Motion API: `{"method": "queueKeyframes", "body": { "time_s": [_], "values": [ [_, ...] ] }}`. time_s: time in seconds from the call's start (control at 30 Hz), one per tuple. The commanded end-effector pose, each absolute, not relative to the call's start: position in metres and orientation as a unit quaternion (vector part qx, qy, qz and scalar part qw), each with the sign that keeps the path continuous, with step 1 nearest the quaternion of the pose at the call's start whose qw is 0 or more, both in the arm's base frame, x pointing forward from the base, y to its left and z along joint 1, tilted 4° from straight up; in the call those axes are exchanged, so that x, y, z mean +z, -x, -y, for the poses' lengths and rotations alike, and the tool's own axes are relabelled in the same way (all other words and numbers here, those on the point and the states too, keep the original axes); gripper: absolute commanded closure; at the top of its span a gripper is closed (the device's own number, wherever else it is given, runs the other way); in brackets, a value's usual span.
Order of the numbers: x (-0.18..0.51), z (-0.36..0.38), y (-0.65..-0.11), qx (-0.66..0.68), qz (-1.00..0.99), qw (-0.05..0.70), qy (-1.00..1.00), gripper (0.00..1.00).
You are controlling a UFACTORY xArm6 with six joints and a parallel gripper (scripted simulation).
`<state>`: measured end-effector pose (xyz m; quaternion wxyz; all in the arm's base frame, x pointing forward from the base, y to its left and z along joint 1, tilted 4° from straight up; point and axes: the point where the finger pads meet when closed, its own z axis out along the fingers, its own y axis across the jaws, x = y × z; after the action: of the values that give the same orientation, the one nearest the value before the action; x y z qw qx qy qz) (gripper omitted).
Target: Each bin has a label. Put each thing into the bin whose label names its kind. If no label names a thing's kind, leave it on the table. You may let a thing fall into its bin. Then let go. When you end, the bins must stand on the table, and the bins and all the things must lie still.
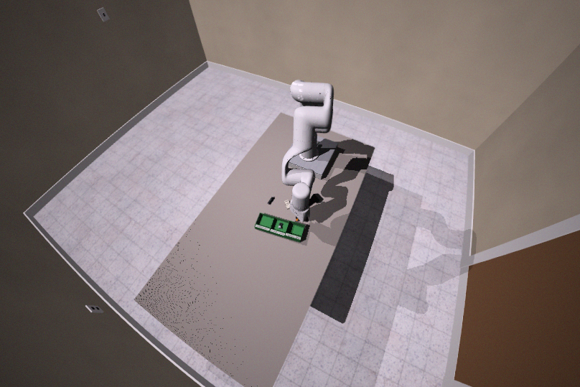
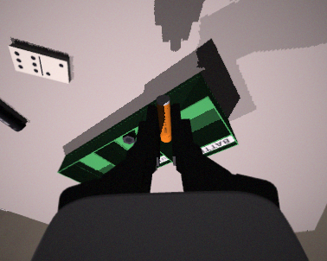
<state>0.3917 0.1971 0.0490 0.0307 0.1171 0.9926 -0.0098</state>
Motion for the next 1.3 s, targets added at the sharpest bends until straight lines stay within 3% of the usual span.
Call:
{"method": "queueKeyframes", "body": {
  "time_s": [0.0,0.2,1.27],
  "values": [
    [0.05,-0.203,-0.419,-0.01,-0.983,0.033,-0.181,1.0],
    [0.052,-0.208,-0.445,-0.004,-0.963,0.034,-0.269,1.0],
    [0.052,-0.208,-0.445,0.002,-0.809,0.035,-0.586,1.0]
  ]
}}
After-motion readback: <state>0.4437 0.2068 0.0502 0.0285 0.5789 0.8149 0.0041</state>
